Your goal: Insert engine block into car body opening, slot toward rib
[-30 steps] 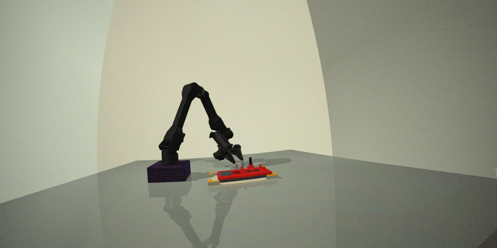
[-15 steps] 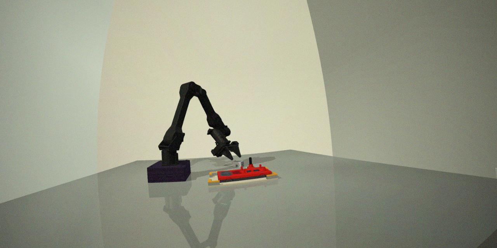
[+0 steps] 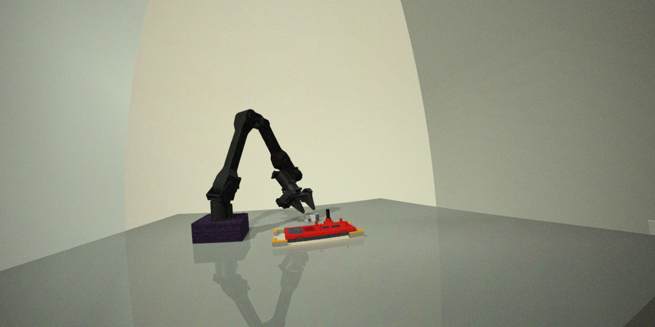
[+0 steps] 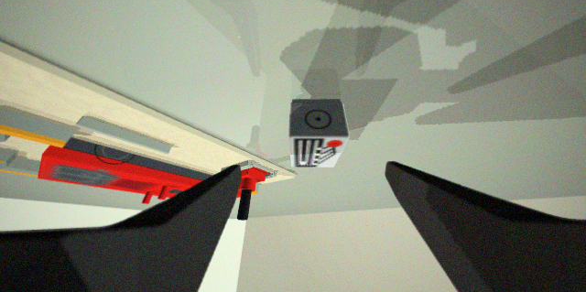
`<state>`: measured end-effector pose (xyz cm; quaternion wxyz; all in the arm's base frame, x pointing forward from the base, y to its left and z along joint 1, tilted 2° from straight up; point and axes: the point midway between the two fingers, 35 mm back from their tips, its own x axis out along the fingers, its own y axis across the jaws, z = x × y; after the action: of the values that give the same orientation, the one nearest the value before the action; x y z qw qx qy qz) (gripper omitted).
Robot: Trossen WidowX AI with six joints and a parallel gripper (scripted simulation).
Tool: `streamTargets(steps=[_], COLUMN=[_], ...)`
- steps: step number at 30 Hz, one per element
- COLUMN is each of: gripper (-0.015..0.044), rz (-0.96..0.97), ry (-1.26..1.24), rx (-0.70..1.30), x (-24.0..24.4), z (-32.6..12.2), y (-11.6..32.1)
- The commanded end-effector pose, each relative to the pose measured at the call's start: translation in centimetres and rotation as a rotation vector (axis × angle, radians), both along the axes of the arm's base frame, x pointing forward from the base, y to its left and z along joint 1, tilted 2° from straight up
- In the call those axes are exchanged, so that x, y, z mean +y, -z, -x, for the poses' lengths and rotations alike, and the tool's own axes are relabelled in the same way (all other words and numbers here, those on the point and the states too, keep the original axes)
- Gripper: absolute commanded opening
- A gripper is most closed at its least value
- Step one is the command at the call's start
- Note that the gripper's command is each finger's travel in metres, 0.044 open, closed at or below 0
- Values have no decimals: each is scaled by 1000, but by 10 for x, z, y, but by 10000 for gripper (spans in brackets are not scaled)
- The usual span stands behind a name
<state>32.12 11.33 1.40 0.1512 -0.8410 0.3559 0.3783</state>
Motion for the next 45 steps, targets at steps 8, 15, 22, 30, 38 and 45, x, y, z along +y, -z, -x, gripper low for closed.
streamTargets(steps=[8, 15, 22, 30, 38, 45], gripper=[440, 440, 440, 440, 440, 440], rz=[-196, -376, -503, -503, -503, -503], ry=[17, 16, 11, 11, 11, 11], rx=[246, 390, 460, 460, 460, 460], x=[-10, -14, -17, -20, -20, -20], z=[-11, -15, -17, -22, -23, -23], y=[-4, -16, -28, -27, -13, -3])
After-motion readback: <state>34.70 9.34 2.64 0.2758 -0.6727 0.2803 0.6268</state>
